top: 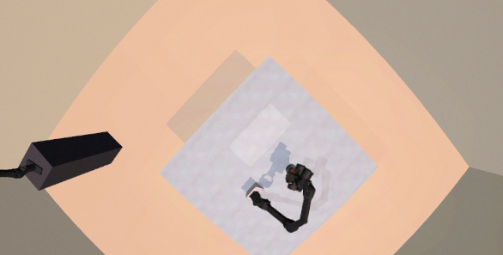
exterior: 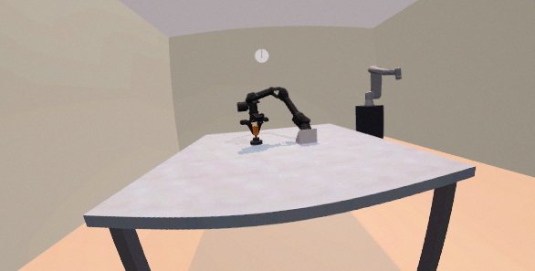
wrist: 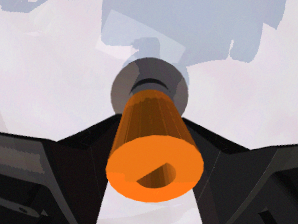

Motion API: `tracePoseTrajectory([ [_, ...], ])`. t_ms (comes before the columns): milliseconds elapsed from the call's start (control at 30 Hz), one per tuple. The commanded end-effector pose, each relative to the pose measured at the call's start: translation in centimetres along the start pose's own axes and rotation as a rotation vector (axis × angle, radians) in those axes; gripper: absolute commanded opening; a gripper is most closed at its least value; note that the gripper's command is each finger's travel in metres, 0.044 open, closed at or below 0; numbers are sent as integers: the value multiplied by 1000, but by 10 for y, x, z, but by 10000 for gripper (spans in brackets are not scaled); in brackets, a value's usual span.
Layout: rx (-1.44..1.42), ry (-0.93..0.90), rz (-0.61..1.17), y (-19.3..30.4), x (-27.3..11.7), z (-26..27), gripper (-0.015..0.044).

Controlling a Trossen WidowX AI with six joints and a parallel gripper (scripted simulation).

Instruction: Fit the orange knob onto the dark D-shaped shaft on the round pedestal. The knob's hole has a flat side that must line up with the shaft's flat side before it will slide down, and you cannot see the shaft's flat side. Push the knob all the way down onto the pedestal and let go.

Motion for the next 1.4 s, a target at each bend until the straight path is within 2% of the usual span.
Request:
tracePoseTrajectory([
  [0, -6, 6, 3, 0, -1, 0, 0],
  [767, -6, 6, 3, 0, -3, 1, 0],
  [1033, -208, 6, 4, 3, -3, -1, 0],
  [1367, -215, 6, 4, 4, 2, -2, 0],
])
Point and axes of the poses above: the point midway between the two fingers, 35 mm back from their tips, its own x axis out along the fingers, its own z axis across the jaws, y = z × x, the point moved 8 cm from there along -x, back along the fingers, and after that the axes turned 11 degrees about -x, right-handed, at the moved point
